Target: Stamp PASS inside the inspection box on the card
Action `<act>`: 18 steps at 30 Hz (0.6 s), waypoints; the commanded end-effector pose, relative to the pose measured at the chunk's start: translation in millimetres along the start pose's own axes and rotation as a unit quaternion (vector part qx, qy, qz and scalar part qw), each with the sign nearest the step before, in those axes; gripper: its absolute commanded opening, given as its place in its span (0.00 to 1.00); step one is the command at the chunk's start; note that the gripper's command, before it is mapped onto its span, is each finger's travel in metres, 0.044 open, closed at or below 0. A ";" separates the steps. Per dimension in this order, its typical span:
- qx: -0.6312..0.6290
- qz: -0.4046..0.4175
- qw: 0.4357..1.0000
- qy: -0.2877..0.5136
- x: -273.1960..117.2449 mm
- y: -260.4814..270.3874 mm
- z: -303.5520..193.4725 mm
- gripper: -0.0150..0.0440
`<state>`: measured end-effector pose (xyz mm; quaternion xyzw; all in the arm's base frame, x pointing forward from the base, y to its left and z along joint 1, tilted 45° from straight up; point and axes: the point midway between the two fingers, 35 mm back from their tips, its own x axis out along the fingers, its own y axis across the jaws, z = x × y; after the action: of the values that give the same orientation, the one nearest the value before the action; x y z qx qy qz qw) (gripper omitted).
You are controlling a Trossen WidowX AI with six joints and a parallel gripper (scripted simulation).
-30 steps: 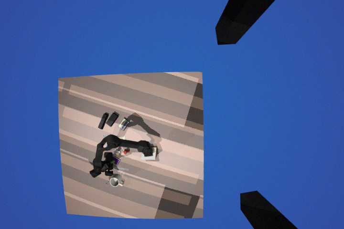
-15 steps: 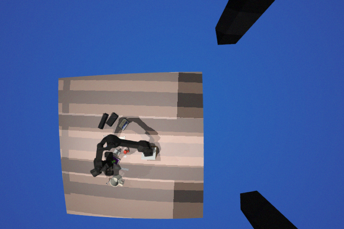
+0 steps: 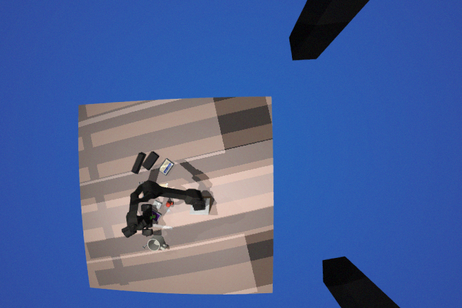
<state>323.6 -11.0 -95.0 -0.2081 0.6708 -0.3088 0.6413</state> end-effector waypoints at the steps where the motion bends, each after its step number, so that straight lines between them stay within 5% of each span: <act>1: -0.001 -0.002 1.000 -0.001 1.4 -0.7 0.0 0.25; 18: -0.001 -0.002 1.000 -0.001 4.4 -0.8 0.0 0.25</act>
<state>323.2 -12.6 -96.9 -0.2087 0.6710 -0.3083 0.6412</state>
